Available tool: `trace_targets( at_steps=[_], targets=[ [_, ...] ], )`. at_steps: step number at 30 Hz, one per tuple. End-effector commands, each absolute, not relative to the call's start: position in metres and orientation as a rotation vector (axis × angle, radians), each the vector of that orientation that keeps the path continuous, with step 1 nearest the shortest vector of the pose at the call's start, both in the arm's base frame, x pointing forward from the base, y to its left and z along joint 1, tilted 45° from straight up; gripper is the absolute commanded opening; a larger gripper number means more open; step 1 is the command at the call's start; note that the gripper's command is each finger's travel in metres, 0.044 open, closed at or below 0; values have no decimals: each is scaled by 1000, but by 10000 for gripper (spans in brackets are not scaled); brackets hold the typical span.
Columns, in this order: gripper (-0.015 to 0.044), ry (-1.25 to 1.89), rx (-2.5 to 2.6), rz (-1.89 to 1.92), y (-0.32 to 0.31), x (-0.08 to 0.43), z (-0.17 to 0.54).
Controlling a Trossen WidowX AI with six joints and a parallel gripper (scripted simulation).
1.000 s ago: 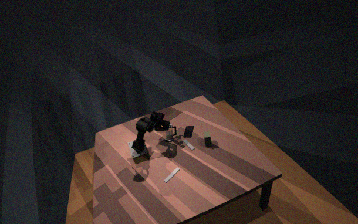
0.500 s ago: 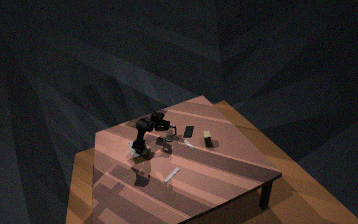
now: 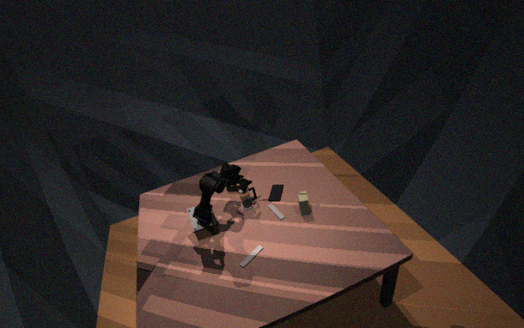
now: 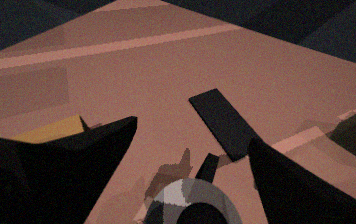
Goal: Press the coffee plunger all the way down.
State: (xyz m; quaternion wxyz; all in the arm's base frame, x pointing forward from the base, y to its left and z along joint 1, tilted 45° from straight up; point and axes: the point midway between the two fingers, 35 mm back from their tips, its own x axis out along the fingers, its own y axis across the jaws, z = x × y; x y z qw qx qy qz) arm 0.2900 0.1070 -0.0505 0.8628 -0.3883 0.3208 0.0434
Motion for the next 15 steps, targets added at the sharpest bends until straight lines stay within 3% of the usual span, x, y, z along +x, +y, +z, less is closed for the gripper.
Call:
trace_targets(
  at_steps=[1, 15],
  targets=[
    [440, 674, -814, 92, 107, 290, -51],
    [440, 689, -819, 86, 144, 257, 19]
  ],
)
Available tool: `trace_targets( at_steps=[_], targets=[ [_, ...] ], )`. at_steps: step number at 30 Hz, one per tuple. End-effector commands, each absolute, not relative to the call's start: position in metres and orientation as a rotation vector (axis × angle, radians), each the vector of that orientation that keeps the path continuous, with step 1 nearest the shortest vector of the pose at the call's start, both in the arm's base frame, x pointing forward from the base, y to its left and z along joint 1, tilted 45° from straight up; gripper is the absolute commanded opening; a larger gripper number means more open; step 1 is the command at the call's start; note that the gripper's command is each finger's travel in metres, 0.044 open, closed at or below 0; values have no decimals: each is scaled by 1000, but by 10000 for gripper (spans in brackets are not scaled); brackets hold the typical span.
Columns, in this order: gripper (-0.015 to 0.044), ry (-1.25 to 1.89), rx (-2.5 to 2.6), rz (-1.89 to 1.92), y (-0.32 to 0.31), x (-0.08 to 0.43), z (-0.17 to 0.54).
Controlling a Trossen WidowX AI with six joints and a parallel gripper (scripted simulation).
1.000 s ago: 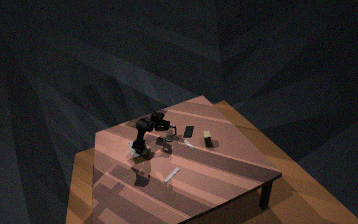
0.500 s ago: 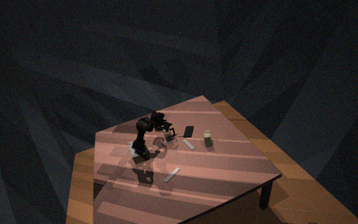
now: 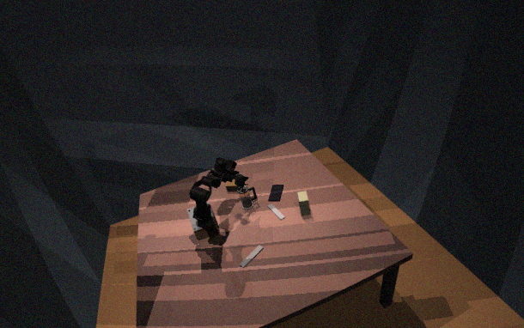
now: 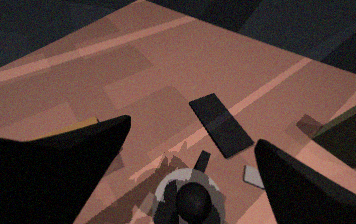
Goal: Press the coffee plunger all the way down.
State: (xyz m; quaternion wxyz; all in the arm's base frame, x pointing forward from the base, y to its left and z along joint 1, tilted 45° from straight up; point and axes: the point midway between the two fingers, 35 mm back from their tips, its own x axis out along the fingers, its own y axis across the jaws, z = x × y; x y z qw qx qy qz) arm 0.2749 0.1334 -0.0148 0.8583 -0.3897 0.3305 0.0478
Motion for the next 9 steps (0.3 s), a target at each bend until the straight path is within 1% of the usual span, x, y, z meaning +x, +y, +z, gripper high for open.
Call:
trace_targets(
  at_steps=[1, 9],
  targets=[
    [440, 688, -820, 85, 145, 254, 24],
    [440, 688, -821, 84, 145, 253, 25]
  ],
)
